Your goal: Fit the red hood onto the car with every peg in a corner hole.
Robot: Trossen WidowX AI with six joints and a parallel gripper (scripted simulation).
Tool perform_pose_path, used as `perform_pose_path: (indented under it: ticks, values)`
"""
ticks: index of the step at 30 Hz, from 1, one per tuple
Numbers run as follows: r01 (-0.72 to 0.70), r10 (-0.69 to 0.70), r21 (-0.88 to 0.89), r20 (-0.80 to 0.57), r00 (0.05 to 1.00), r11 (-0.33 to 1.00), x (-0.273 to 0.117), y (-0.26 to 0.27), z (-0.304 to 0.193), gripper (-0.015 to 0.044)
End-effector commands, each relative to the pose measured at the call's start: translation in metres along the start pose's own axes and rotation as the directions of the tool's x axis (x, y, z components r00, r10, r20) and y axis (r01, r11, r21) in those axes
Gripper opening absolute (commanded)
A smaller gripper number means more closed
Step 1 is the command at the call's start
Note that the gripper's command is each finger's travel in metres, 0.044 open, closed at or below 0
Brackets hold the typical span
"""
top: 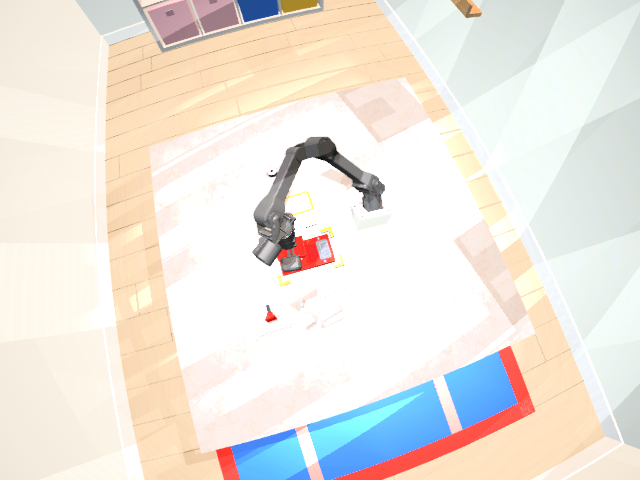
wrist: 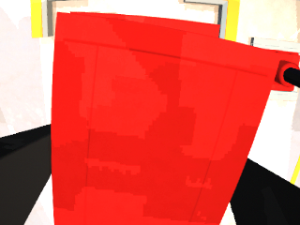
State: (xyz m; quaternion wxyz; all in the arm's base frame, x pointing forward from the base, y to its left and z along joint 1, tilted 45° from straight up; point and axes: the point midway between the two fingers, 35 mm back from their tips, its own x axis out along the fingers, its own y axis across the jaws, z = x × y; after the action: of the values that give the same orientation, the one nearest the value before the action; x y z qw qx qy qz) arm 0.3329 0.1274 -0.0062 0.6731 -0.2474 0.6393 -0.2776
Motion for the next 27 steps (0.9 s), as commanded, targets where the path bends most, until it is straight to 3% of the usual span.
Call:
perform_pose_path:
  ticks: [1,9,19,27]
  values:
    - [0.005,-0.005,-0.087,-0.004,1.0,0.996,0.002,0.011,-0.007,0.0]
    - [0.005,-0.005,-0.085,-0.001,1.0,0.996,0.009,0.01,-0.007,0.0]
    - [0.007,-0.007,-0.084,0.002,1.0,0.996,0.051,0.008,-0.006,0.0]
    - [0.007,-0.007,-0.084,0.002,1.0,0.996,0.052,0.007,-0.005,0.0]
